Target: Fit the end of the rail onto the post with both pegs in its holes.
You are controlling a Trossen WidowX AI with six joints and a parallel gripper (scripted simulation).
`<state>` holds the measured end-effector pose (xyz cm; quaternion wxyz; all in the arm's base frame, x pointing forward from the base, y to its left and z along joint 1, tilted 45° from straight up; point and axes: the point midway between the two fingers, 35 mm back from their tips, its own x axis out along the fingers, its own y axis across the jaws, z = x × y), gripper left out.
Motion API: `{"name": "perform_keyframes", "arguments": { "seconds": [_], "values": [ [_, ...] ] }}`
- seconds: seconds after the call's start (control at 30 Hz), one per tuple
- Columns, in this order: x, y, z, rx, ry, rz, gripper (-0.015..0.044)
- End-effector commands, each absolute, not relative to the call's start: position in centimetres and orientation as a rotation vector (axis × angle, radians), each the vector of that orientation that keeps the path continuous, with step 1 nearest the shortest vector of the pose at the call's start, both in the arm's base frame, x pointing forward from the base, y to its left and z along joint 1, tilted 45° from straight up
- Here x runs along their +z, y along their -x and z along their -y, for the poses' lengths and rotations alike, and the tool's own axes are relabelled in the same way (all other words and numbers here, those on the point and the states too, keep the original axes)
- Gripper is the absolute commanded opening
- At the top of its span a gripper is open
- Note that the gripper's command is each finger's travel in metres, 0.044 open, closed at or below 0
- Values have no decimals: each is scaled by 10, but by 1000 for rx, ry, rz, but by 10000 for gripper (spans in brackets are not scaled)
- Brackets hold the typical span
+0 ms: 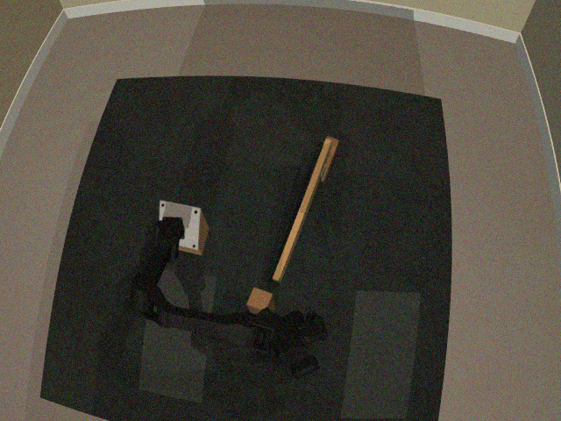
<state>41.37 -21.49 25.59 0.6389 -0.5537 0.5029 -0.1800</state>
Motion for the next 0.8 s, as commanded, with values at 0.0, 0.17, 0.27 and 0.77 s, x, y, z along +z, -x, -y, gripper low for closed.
{"name": "perform_keyframes", "arguments": {
  "seconds": [0.0, 0.17, 0.27, 0.77],
  "values": [
    [215, -428, 188, -306, 1226, -1170, 440],
    [151, -428, 143, -116, 1228, -1298, 440],
    [112, -415, 113, 24, 1263, -1413, 440],
    [16, -332, 23, 488, 1485, -1861, 440]
  ]
}}
